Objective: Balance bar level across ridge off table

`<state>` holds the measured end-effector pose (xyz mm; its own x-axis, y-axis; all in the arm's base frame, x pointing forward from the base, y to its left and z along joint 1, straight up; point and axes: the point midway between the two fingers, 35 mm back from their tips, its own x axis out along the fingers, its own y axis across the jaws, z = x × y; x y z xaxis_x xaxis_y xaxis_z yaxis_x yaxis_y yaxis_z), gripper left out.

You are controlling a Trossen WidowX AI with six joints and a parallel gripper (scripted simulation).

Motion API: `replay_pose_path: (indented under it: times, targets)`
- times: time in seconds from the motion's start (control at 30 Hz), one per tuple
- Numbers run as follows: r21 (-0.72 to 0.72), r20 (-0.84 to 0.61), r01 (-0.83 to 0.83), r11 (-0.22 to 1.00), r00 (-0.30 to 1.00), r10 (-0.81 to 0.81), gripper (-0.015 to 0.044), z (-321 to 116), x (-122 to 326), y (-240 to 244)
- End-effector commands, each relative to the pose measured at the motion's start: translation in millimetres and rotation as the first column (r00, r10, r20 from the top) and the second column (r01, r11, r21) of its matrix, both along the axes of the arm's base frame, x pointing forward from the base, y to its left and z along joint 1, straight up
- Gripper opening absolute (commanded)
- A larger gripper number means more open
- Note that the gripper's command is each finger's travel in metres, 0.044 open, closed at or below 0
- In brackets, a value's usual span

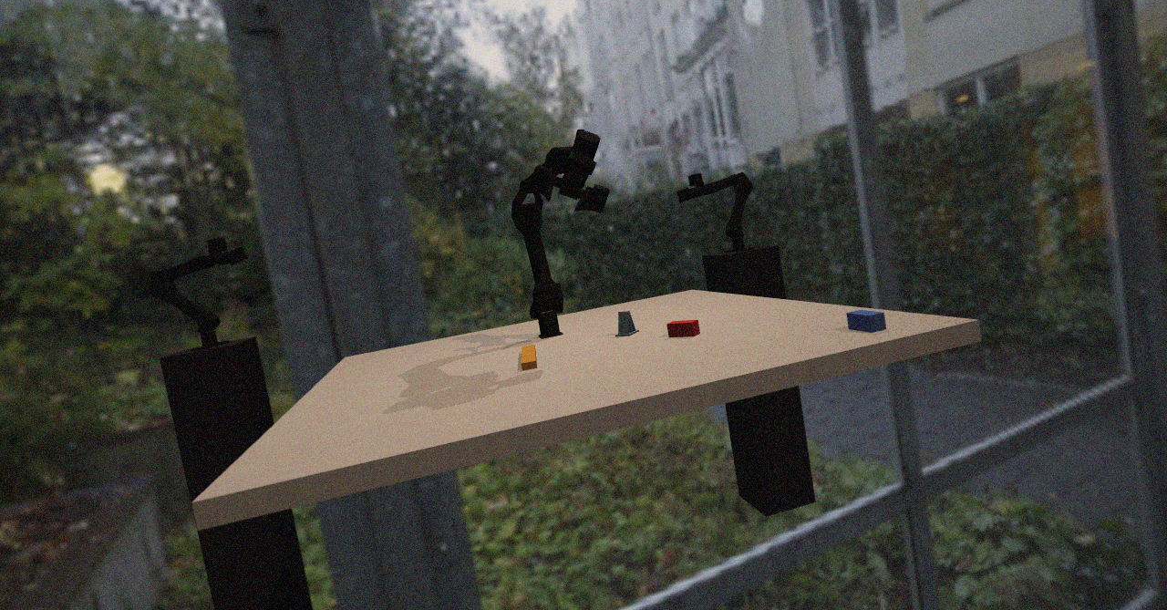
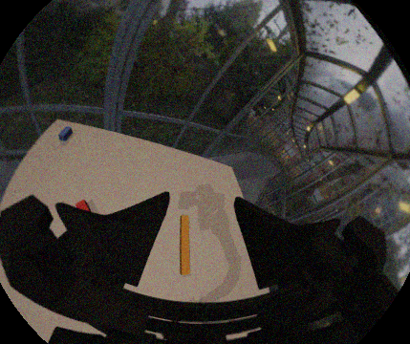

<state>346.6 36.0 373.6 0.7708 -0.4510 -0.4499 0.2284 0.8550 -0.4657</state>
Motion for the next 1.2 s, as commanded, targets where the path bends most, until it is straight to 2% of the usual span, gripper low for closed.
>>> replay_pose_path:
  times: [0.0, 0.63, 1.17]
  targets:
    - [-0.004, -0.071, -0.002, 1.000, 0.997, 0.001, 0.0315, -17, 9, -7]
    - [0.094, -0.403, 0.068, 0.993, 0.915, -0.024, 0.0315, -110, 32, -69]
    - [0.291, -0.659, 0.204, 0.935, 0.751, 0.041, 0.0315, -199, 23, -119]
